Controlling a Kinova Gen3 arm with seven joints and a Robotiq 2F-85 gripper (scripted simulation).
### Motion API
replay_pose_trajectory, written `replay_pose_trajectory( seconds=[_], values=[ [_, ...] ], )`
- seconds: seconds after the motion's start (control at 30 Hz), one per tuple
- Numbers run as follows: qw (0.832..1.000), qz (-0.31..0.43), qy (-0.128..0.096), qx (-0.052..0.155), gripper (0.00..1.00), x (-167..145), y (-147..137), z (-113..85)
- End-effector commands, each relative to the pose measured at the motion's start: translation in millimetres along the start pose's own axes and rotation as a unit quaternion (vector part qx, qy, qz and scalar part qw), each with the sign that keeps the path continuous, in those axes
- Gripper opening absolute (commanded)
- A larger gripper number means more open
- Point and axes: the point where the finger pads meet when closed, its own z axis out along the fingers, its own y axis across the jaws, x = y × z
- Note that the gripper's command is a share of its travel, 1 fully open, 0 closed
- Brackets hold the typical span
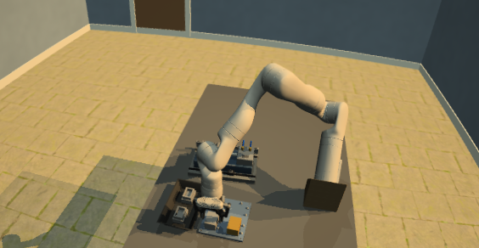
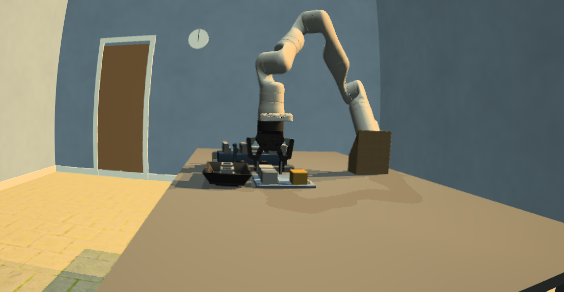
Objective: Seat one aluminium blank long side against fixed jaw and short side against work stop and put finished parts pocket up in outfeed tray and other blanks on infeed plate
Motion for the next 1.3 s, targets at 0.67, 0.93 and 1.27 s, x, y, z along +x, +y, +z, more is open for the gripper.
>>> replay_pose_trajectory(
  seconds=[0.67,0.93,1.27],
  values=[
    [1.0,0.0,0.001,-0.001,0.0,0.6,0.6,-1.2],
    [1.0,0.0,0.001,-0.001,0.0,0.6,0.6,-1.2],
    [1.0,0.0,0.001,-0.001,0.0,0.6,0.6,-1.2]
  ],
)
